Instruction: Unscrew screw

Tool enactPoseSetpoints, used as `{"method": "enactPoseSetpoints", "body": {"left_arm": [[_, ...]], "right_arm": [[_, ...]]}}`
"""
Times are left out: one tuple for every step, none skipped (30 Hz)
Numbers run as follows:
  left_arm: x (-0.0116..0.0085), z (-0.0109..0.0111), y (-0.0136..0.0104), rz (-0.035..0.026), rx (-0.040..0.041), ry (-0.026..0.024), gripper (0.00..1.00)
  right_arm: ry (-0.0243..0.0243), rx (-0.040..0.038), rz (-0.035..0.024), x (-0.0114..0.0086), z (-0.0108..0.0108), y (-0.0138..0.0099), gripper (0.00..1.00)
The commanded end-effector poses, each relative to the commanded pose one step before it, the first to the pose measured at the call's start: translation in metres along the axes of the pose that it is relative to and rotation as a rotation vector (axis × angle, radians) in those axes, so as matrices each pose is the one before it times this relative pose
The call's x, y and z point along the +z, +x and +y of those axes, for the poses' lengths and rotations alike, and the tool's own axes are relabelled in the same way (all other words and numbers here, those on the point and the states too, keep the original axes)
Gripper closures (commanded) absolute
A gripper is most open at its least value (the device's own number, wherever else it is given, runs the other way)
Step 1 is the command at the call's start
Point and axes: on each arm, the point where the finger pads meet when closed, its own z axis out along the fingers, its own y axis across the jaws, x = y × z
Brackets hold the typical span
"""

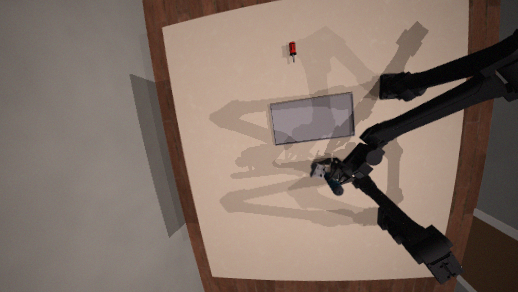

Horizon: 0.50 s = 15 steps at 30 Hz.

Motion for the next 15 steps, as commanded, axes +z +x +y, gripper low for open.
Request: {"method": "enactPoseSetpoints", "body": {"left_arm": [[-0.00383,-0.00259,0.01062,0.00107,0.01196,0.01052,0.41],[0.00000,0.00000,0.00000,0.00000,0.00000,0.00000,0.41],[0.00000,0.00000,0.00000,0.00000,0.00000,0.00000,0.41],[0.00000,0.00000,0.00000,0.00000,0.00000,0.00000,0.41],[0.00000,0.00000,0.00000,0.00000,0.00000,0.00000,0.41],[0.00000,0.00000,0.00000,0.00000,0.00000,0.00000,0.41],[0.00000,0.00000,0.00000,0.00000,0.00000,0.00000,0.41],[0.00000,0.00000,0.00000,0.00000,0.00000,0.00000,0.41],[0.00000,0.00000,0.00000,0.00000,0.00000,0.00000,0.41],[0.00000,0.00000,0.00000,0.00000,0.00000,0.00000,0.41],[0.00000,0.00000,0.00000,0.00000,0.00000,0.00000,0.41],[0.00000,0.00000,0.00000,0.00000,0.00000,0.00000,0.41],[0.00000,0.00000,0.00000,0.00000,0.00000,0.00000,0.41],[0.00000,0.00000,0.00000,0.00000,0.00000,0.00000,0.41],[0.00000,0.00000,0.00000,0.00000,0.00000,0.00000,0.41]], "right_arm": [[-0.00378,-0.01058,-0.06784,0.00339,0.00371,-0.02093,0.58],[-0.00019,0.00002,-0.00206,-0.00034,0.00010,-0.00081,0.58],[-0.00019,0.00001,0.00039,-0.00095,0.00011,0.00036,0.58],[-0.00020,-0.00002,0.00401,-0.00068,0.00013,0.00219,0.58],[-0.00020,-0.00002,0.00370,0.00028,0.00014,0.00212,0.58],[-0.00026,-0.00003,0.00545,-0.00041,0.00015,0.00293,0.58],[0.00000,0.00002,-0.00282,-0.00021,-0.00001,-0.00142,0.58],[0.00005,0.00003,-0.00392,-0.00030,-0.00003,-0.00198,0.58],[0.00004,0.00002,-0.00273,-0.00021,-0.00002,-0.00138,0.58],[0.00000,0.00000,0.00000,0.00000,0.00000,0.00000,0.58],[0.00000,0.00000,0.00000,0.00000,0.00000,0.00000,0.58],[-0.00002,0.00007,-0.00924,0.00415,0.00009,-0.00400,0.58],[-0.00031,-0.00002,0.00444,0.00018,0.00018,0.00250,0.58],[-0.00032,-0.00001,0.00376,-0.00035,0.00017,0.00210,0.58],[-0.00025,0.00000,0.00178,-0.00049,0.00015,0.00109,0.58]]}}
